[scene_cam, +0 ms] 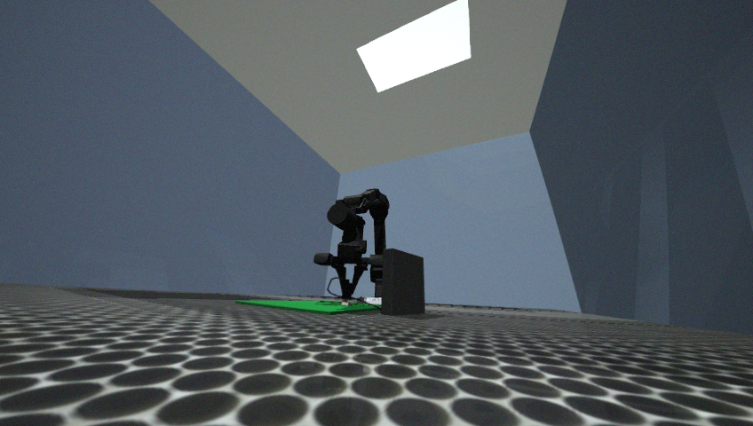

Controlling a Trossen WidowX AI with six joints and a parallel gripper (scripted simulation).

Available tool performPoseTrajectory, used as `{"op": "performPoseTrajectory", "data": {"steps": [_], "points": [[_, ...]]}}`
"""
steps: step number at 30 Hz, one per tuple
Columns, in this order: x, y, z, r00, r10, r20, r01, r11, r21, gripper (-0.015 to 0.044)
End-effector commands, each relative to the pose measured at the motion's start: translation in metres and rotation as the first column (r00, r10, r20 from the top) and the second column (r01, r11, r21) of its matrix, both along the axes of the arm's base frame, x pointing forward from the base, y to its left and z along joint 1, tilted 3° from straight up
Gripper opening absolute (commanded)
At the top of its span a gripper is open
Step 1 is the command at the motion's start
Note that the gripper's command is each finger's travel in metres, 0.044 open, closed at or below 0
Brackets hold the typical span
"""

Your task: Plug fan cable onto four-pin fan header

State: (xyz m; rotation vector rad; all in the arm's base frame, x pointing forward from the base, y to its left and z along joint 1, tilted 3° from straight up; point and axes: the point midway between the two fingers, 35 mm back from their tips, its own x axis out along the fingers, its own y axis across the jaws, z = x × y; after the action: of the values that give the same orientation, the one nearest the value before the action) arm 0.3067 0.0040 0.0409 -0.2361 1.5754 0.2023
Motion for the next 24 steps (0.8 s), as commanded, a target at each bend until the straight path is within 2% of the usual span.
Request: {"op": "performPoseTrajectory", "data": {"steps": [1,12,22,24], "points": [[-0.0005,-0.0004,-0.0035,1.0,0.006,-0.001,-0.006,1.0,-0.001,0.0],[-0.0006,-0.0006,-0.0107,1.0,0.006,-0.001,-0.006,1.0,-0.001,0.0],[-0.0004,0.0001,-0.0073,1.0,0.001,-0.001,-0.001,1.0,0.002,0.026],[-0.0004,0.0001,-0.0073,1.0,0.001,-0.001,-0.001,1.0,0.002,0.026]]}}
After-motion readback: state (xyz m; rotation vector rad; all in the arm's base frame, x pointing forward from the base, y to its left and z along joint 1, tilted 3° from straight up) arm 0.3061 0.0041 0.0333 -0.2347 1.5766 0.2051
